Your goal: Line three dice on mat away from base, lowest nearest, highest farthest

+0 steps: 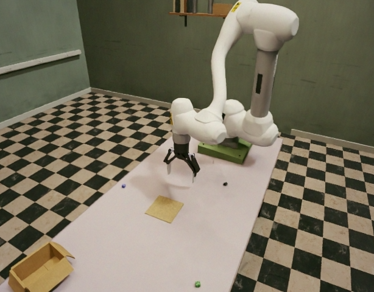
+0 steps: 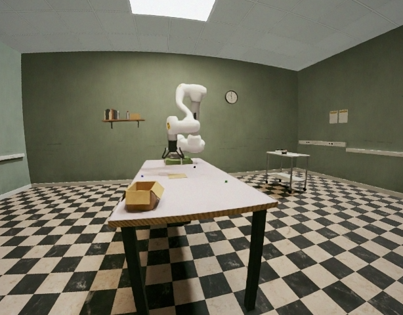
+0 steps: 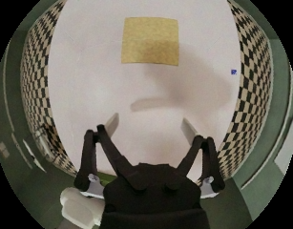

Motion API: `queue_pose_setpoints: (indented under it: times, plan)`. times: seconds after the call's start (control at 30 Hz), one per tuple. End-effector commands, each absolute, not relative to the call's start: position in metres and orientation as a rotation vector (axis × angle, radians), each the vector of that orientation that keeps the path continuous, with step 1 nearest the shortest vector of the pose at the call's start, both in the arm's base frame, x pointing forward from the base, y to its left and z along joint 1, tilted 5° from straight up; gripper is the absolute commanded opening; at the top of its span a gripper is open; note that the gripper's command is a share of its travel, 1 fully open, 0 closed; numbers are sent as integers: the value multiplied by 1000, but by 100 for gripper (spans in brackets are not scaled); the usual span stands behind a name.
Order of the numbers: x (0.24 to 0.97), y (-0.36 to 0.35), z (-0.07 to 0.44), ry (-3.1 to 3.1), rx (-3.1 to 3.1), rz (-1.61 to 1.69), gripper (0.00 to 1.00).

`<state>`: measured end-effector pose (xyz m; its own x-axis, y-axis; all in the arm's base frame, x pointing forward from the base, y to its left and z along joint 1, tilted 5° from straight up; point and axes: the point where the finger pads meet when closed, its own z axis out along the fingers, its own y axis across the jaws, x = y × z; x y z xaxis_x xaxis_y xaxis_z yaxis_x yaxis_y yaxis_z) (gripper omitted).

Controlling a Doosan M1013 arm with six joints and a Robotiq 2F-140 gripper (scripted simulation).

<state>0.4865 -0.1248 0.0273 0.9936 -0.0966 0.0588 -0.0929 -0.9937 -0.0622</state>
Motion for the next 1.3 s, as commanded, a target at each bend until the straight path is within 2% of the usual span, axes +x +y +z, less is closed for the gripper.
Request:
queue_pose_setpoints:
  times: [0.0,0.67,1.27]
  plan:
    - [472,-89,30,148,-3080,-97,100]
    - [422,22,33,148,-3080,-97,100]
    - [401,70,34,148,-3080,-97,100]
